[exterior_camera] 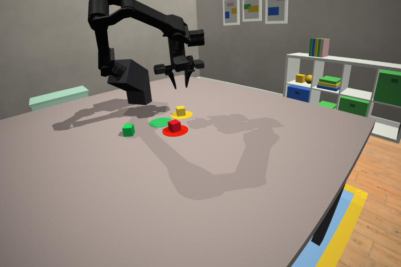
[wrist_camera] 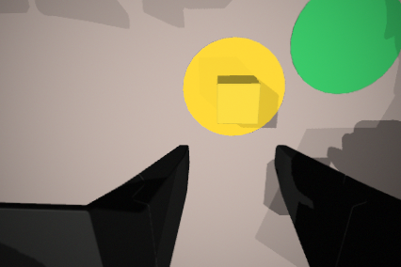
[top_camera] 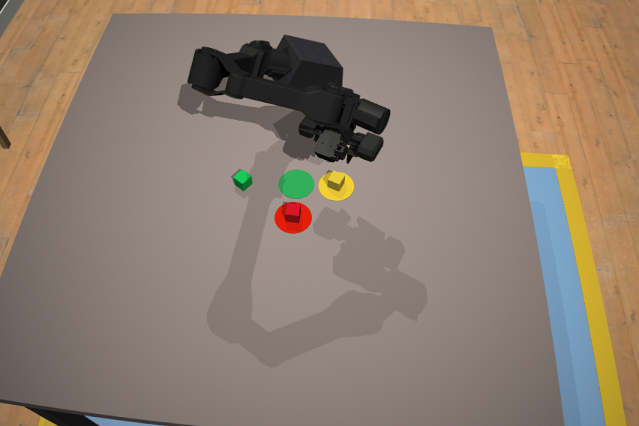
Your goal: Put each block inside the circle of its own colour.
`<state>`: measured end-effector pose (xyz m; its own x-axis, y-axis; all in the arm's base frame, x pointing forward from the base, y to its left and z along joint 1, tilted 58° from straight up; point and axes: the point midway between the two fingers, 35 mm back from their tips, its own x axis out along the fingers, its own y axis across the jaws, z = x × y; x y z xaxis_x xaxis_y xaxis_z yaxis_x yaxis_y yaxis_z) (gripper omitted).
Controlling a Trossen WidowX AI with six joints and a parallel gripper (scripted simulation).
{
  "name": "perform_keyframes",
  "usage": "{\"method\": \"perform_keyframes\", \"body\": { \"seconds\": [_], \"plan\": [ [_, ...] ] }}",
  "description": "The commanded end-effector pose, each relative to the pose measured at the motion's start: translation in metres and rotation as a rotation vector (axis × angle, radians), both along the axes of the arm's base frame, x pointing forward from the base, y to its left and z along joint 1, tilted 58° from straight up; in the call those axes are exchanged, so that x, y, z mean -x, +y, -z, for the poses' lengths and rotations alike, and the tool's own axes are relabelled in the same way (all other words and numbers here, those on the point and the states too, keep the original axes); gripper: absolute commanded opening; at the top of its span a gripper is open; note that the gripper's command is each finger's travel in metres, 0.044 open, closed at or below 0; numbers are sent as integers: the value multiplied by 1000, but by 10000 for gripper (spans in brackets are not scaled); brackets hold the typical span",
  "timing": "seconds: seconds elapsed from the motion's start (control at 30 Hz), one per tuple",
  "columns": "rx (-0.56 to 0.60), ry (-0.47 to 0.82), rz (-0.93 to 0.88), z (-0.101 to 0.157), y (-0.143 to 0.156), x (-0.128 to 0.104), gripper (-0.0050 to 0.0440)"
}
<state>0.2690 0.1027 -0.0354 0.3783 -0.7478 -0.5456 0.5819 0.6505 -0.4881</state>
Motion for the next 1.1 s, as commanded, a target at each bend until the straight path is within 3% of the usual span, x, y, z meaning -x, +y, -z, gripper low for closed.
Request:
{"method": "perform_keyframes", "body": {
  "seconds": [0.0,1.07],
  "plan": [
    [9,-13,15,-12,12,6,195],
    [18,-8,14,-12,9,7,195]
  ]
}}
